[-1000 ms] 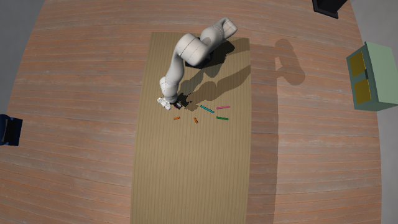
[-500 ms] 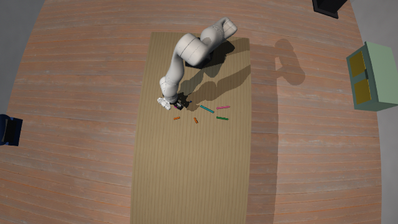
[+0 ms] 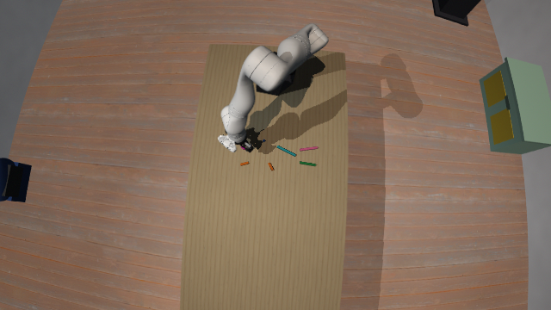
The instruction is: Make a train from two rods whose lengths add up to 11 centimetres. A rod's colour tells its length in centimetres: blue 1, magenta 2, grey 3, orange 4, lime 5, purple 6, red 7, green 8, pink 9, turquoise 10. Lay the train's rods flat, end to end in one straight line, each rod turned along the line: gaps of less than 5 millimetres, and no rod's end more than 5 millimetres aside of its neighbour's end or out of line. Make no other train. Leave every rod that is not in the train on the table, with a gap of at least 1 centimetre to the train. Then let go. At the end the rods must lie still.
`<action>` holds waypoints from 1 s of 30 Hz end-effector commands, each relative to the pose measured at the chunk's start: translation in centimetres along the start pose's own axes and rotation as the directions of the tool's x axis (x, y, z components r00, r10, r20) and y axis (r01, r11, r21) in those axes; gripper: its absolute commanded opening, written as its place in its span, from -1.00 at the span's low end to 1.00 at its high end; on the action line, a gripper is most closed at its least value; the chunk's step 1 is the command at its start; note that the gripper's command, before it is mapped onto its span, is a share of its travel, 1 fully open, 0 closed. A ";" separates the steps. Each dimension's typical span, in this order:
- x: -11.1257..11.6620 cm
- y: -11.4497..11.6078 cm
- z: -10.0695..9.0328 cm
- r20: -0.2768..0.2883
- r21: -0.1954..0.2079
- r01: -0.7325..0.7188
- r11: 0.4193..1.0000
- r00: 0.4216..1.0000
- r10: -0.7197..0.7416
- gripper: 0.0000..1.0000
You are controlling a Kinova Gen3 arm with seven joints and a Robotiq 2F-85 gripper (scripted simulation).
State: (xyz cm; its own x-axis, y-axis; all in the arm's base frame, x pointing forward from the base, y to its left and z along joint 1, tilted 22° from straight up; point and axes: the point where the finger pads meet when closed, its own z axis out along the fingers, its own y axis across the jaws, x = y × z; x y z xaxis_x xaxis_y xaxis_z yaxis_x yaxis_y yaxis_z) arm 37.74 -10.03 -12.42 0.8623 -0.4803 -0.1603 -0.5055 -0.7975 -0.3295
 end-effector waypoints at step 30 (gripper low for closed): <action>-2.7 -4.4 0.6 0.029 -0.014 -0.086 0.996 0.996 0.086 1.00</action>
State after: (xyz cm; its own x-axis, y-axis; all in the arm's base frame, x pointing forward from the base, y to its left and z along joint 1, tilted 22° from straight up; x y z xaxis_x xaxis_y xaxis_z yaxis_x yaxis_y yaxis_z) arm 37.38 -6.50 -11.56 0.8251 -0.5244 -0.2102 -0.5650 -0.7641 -0.3114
